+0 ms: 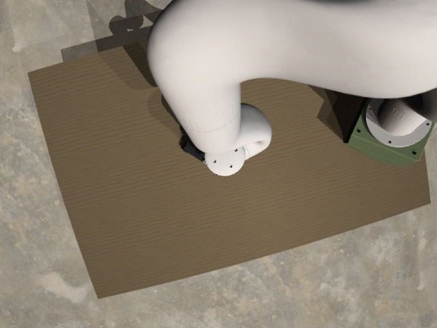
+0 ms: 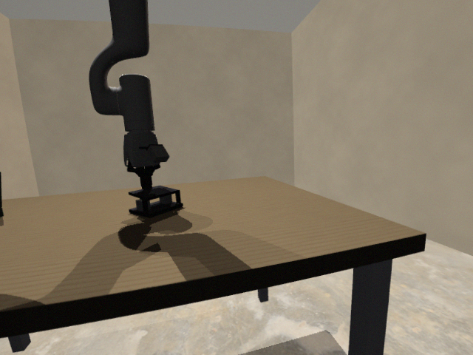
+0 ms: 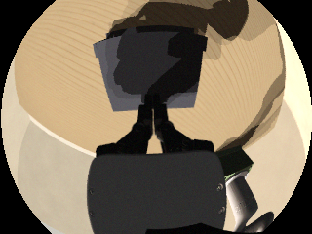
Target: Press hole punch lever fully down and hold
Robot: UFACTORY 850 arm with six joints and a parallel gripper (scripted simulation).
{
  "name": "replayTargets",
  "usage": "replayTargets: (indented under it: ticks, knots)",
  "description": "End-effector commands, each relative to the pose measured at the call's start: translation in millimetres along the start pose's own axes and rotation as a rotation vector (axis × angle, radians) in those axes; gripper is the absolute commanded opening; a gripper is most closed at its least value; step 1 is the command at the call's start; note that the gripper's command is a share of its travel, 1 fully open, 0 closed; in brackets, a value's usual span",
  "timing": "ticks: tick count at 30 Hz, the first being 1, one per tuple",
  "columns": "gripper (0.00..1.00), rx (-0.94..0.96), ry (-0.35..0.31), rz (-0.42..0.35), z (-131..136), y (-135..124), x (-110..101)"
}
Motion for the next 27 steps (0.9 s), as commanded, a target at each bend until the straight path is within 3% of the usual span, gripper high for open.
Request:
replayTargets:
  ticks: [1, 27]
  knots:
    - [0.0, 0.0, 0.001, 0.001, -0.3, 0.5, 2.7]
    - [0.0, 0.0, 0.001, 0.001, -0.3, 0.5, 9.4]
Point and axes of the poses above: the point where the finger pads meet when closed, its own x axis out along the fingers, its own z axis across the jaws, y = z × x, the point moved 4 cm from there along -x, back along the fingers, and after that the axes turned 5 degrees about -x, right-handed, at the moved point
